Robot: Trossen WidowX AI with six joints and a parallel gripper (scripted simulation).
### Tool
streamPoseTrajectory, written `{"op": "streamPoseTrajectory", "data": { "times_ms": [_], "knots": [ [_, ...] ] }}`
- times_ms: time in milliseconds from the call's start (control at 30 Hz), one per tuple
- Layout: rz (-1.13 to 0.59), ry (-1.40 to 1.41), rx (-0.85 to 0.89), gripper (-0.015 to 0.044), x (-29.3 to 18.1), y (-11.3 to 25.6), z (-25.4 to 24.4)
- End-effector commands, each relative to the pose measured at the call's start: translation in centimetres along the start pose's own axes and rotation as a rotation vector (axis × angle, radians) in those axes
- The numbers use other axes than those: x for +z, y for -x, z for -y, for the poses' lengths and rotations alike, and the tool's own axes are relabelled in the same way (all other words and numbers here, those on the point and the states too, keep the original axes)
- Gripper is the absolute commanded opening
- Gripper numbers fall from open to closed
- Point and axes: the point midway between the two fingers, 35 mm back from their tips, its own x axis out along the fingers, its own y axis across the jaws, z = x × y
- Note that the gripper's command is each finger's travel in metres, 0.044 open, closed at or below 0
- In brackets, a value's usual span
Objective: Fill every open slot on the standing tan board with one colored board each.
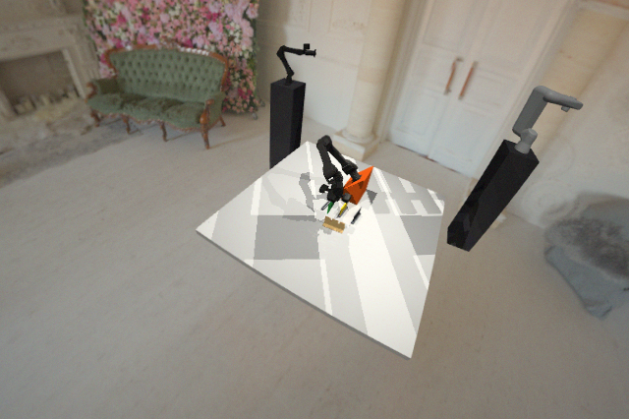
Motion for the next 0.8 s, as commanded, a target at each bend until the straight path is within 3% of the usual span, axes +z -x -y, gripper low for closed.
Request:
{"op": "streamPoseTrajectory", "data": {
  "times_ms": [0, 467, 767],
  "knots": [
    [0.008, 0.012, 0.004, 0.0000, 0.9, 0.1, -0.7],
    [0.013, 0.049, -0.003, 0.0000, 3.1, -0.4, -2.6],
    [0.013, 0.049, -0.004, 0.0000, 3.1, -2.6, -2.6]
  ]
}}
